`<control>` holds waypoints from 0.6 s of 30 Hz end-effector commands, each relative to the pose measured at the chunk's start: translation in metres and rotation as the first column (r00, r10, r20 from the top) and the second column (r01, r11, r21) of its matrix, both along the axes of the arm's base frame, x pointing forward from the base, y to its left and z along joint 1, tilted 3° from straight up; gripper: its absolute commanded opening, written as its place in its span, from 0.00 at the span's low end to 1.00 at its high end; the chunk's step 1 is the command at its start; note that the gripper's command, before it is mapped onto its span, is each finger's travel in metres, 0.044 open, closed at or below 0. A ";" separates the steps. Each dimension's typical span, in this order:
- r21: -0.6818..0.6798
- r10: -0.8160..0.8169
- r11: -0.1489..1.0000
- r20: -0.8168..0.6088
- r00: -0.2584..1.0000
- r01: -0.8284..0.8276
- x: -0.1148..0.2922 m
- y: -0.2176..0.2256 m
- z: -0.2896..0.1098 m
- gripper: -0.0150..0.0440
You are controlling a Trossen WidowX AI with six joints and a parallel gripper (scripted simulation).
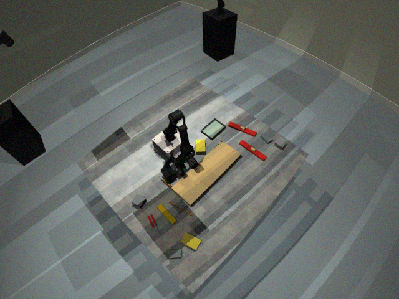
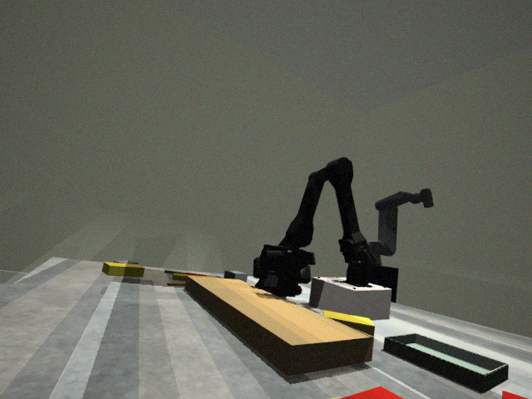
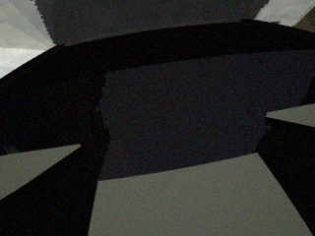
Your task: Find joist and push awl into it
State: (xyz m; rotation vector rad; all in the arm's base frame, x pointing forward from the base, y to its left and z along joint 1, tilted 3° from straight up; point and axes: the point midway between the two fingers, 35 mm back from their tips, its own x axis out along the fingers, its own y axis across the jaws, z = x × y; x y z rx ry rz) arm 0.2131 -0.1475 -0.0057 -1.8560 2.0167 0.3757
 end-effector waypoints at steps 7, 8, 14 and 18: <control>0.019 0.000 1.000 0.005 1.000 0.000 0.001 0.005 -0.003 0.90; 0.019 0.000 1.000 0.005 1.000 0.000 0.001 0.005 -0.003 0.90; 0.019 0.000 1.000 0.005 1.000 0.000 0.001 0.005 -0.003 0.90; 0.019 0.000 1.000 0.005 1.000 0.000 0.001 0.005 -0.003 0.90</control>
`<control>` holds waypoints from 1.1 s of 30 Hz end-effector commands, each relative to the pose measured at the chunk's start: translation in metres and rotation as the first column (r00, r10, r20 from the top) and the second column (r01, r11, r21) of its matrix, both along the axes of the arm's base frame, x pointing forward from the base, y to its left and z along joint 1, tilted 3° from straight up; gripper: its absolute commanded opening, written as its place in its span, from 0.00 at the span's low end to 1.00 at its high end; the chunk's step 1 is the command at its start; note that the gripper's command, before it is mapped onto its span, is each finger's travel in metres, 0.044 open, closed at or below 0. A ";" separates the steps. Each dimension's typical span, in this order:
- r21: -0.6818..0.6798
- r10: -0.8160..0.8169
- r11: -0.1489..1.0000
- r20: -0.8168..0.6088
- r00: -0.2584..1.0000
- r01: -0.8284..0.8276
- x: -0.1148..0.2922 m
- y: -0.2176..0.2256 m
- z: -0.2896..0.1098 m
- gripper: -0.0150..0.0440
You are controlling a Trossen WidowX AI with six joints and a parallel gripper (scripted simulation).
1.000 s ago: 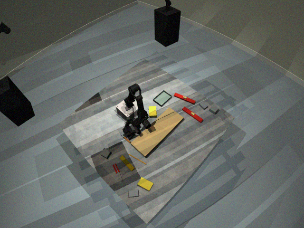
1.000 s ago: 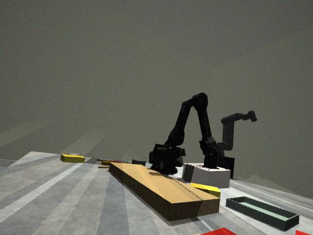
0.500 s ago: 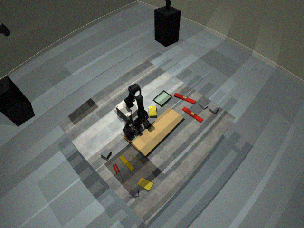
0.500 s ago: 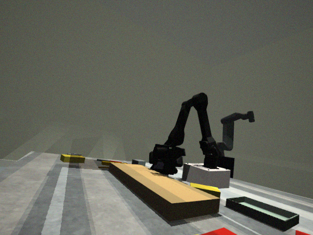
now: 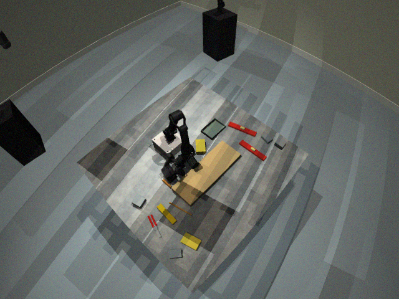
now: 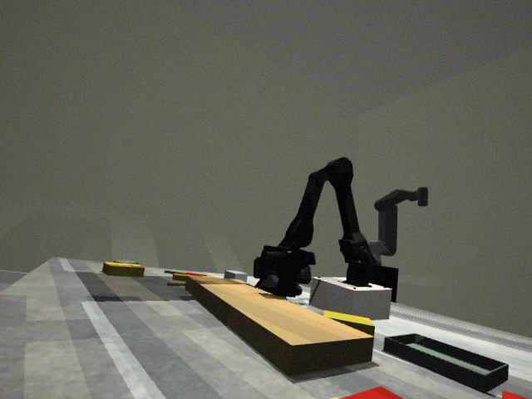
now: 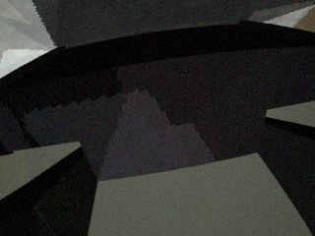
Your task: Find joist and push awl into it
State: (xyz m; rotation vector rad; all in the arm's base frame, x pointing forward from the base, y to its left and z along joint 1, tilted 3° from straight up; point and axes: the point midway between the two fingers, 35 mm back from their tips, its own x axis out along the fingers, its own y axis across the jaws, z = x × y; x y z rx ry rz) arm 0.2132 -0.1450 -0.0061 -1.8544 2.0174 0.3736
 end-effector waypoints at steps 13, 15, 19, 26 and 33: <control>0.020 0.002 1.000 0.003 1.000 -0.002 0.001 0.004 -0.003 0.90; 0.020 0.002 1.000 0.003 1.000 -0.002 0.001 0.005 -0.003 0.90; 0.020 0.002 1.000 0.003 1.000 -0.002 0.001 0.005 -0.003 0.90; 0.018 0.002 1.000 0.003 1.000 -0.002 0.001 0.005 -0.003 0.90; 0.001 0.001 1.000 -0.001 1.000 -0.001 0.000 0.003 0.000 0.90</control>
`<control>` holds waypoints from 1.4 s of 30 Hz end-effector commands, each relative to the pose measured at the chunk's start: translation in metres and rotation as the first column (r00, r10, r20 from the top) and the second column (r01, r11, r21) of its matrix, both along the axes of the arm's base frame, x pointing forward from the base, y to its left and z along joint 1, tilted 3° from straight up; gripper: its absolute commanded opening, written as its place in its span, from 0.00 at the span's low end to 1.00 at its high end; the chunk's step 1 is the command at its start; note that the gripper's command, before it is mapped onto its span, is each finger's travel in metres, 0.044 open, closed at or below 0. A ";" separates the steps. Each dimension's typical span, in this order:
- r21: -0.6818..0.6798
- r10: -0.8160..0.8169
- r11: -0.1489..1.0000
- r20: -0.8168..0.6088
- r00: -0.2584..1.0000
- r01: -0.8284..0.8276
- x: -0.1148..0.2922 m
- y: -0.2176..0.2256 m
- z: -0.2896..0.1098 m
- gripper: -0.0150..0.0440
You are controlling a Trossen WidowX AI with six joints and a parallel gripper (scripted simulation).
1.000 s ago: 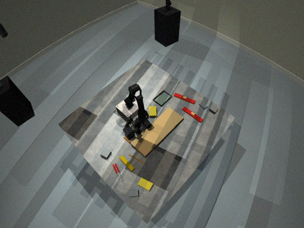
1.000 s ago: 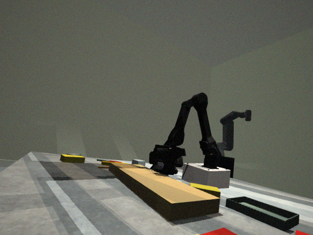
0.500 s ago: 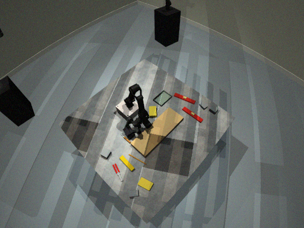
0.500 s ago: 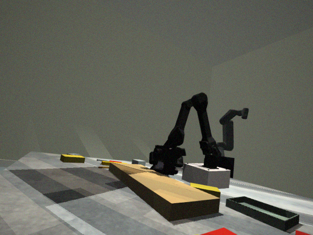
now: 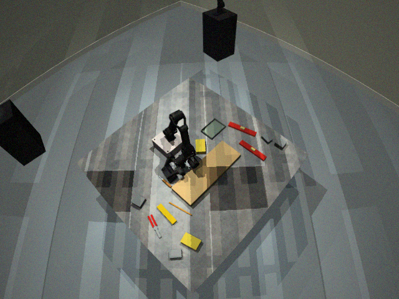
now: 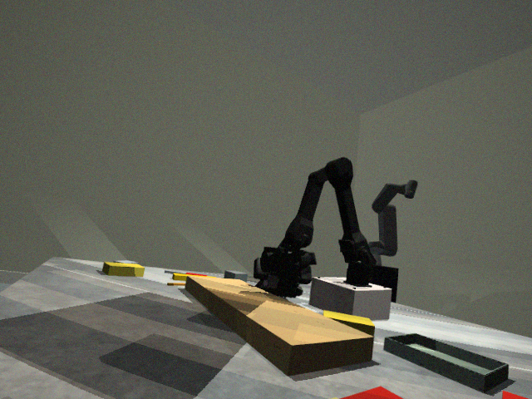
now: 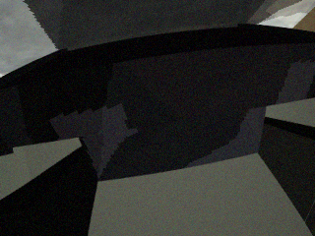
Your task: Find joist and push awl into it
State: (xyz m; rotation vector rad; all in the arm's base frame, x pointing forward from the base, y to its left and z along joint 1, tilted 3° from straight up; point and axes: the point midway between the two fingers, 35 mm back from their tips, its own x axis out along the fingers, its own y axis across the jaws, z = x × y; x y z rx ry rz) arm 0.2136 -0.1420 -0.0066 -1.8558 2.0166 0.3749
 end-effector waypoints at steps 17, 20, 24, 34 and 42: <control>0.000 0.000 1.000 0.000 1.000 0.000 0.000 0.000 0.000 1.00; 0.000 0.000 1.000 0.000 1.000 0.000 0.000 0.000 0.000 1.00; 0.001 0.000 1.000 0.000 1.000 0.000 0.000 0.001 0.000 1.00; 0.004 0.001 1.000 0.000 1.000 -0.001 0.001 0.010 0.004 1.00; 0.005 0.001 1.000 0.000 1.000 -0.001 0.002 0.017 0.007 1.00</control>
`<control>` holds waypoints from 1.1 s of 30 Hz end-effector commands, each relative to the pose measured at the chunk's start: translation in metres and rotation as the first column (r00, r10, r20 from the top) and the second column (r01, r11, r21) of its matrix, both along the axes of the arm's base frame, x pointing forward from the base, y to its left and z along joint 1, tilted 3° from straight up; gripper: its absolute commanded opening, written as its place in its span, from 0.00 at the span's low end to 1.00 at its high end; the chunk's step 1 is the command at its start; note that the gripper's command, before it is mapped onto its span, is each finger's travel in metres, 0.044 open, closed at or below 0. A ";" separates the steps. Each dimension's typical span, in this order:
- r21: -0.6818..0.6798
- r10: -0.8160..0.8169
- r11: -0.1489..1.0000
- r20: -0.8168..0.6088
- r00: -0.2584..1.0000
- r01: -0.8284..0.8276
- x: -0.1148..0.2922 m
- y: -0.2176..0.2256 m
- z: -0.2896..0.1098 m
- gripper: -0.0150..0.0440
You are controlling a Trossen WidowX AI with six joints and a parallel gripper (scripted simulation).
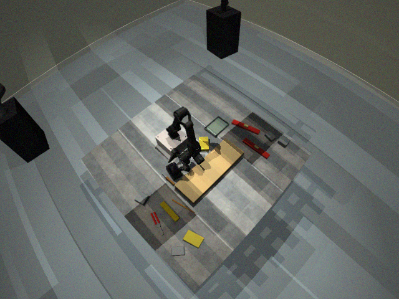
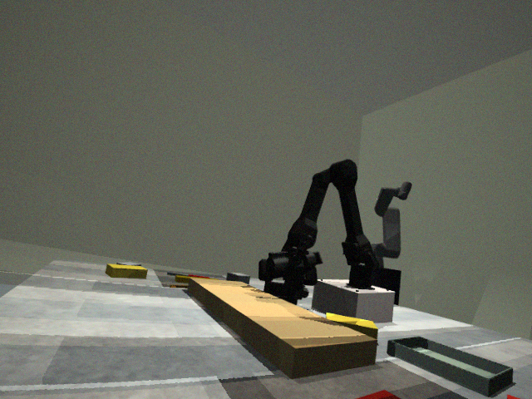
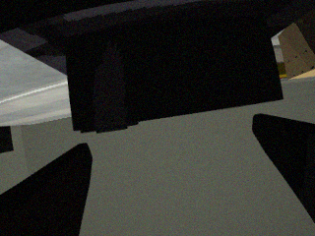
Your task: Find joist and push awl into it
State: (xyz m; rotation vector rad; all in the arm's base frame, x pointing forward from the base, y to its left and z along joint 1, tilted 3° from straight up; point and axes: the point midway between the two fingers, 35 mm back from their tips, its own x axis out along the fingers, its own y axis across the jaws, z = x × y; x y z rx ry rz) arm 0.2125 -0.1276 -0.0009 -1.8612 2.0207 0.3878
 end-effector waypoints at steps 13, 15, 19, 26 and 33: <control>0.002 -0.002 1.000 0.008 1.000 0.002 0.004 0.007 0.031 1.00; 0.001 -0.001 1.000 0.005 1.000 0.001 0.002 0.006 0.051 1.00; -0.001 0.000 1.000 0.001 1.000 0.000 -0.003 0.004 0.079 1.00; 0.262 -0.310 0.930 0.187 0.932 0.257 -0.020 -0.007 0.044 1.00; 0.760 -0.838 0.492 0.280 0.469 0.425 -0.023 -0.010 0.013 1.00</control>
